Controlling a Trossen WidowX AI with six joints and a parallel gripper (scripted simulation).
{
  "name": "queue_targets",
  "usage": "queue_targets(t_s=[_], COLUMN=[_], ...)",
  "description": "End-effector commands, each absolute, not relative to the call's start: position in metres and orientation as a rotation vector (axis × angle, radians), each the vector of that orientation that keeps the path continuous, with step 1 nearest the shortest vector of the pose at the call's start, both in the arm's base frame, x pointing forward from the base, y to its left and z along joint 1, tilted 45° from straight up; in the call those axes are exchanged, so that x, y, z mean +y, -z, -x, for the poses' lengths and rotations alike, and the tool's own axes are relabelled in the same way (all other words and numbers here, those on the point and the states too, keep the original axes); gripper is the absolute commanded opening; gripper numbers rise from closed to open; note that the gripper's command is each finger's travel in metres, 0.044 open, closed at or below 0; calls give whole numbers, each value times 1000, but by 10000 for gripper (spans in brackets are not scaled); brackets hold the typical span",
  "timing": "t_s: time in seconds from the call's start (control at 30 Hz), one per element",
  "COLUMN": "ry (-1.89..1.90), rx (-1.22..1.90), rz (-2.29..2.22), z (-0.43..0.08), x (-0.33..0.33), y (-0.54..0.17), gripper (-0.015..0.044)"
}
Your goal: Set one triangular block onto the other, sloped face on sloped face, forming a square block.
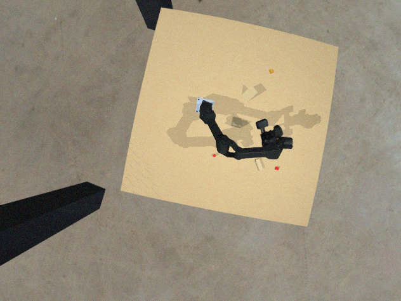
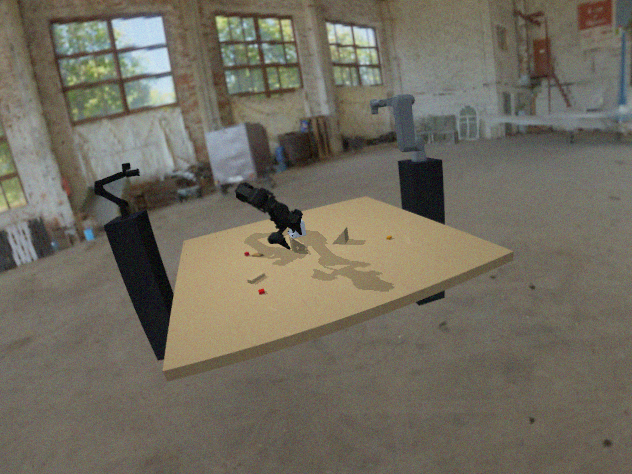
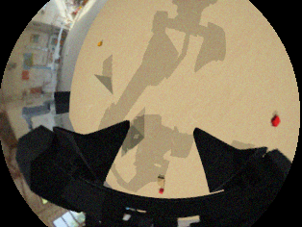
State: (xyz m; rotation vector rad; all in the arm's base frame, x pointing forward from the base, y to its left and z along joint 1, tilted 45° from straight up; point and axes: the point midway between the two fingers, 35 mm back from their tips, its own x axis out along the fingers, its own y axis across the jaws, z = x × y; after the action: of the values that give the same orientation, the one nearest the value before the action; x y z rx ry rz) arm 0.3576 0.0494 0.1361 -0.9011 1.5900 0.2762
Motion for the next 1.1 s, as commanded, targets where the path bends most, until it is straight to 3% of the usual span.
queue_targets(t_s=[0.0, 0.53, 1.07], ry=[-279, -100, -98], rx=[1669, 1717, 1715], rz=[999, 1498, 1502], z=[-348, -237, -239], x=[102, 232, 224], y=[-95, 41, 53], gripper=[440, 440, 440])
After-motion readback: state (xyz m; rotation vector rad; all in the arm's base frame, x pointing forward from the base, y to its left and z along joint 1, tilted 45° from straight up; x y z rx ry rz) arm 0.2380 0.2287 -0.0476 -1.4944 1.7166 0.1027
